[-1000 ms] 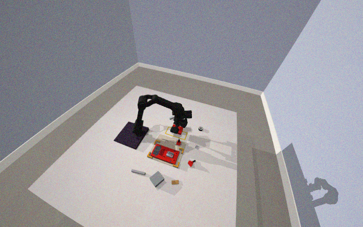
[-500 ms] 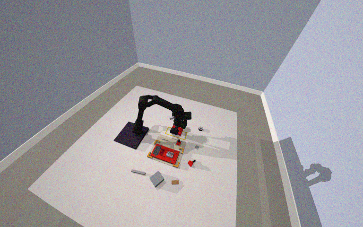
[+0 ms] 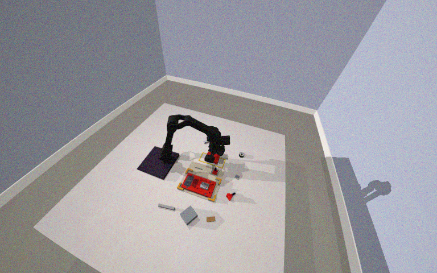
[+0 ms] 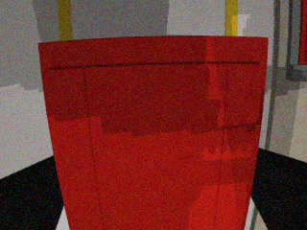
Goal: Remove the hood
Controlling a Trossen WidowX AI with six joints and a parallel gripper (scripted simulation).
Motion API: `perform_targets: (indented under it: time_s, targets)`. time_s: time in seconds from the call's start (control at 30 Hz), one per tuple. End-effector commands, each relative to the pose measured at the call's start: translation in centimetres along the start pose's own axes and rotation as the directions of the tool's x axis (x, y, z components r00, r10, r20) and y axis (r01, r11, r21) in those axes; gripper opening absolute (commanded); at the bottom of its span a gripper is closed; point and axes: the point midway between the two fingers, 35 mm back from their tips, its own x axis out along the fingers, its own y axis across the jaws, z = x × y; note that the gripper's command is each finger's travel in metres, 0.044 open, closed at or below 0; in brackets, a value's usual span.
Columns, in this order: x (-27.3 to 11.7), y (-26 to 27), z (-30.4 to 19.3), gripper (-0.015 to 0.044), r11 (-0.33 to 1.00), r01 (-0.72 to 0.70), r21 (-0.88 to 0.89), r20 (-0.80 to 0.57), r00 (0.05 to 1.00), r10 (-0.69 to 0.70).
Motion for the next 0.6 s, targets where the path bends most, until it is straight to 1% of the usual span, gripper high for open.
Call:
perform_targets:
  time_s: [0.0, 0.57]
  targets:
    - [0.21, 0.03, -0.09, 0.0, 1.0, -0.003, 0.001, -0.003, 1.0, 0.003]
    - [1.05, 0.03, -0.09, 0.0, 1.0, -0.003, 0.001, -0.003, 1.0, 0.003]
